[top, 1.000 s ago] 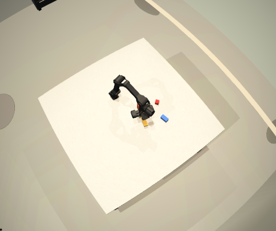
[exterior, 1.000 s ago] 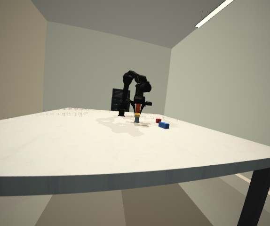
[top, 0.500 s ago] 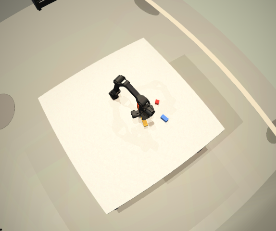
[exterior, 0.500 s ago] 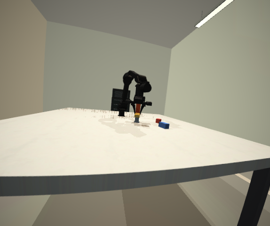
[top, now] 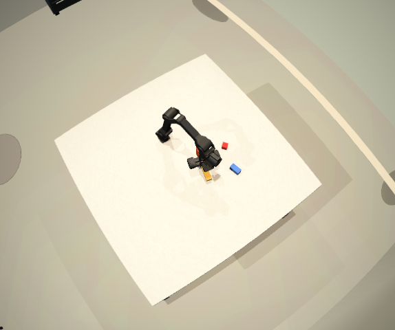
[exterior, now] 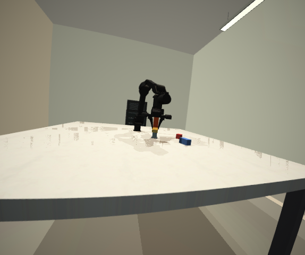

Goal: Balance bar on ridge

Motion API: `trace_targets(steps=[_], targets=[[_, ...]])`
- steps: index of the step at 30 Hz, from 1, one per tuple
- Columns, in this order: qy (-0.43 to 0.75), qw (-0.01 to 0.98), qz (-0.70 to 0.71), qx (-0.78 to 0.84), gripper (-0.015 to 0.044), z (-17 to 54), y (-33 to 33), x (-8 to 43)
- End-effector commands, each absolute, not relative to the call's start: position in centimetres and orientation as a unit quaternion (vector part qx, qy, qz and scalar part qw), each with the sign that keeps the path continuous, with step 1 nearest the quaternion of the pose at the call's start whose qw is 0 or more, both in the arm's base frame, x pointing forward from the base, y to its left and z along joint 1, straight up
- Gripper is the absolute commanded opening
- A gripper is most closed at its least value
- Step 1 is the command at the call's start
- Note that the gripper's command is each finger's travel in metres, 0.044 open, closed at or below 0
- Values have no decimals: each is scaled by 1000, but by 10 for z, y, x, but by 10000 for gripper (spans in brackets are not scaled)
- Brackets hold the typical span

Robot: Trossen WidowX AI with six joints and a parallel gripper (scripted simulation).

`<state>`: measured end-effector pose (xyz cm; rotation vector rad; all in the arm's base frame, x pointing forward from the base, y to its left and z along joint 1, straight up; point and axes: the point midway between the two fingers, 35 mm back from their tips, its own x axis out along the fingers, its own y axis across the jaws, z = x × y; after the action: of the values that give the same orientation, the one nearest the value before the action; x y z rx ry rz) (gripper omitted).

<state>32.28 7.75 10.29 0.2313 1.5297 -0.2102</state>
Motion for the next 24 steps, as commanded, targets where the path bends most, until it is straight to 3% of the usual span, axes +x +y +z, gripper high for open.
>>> trace_targets(steps=[1,14,20,24], targets=[[690,710,-95,104,0,103,78,323],[690,710,-95,104,0,103,78,323],[690,710,-95,104,157,103,78,323],[690,710,-95,104,167,103,78,323]])
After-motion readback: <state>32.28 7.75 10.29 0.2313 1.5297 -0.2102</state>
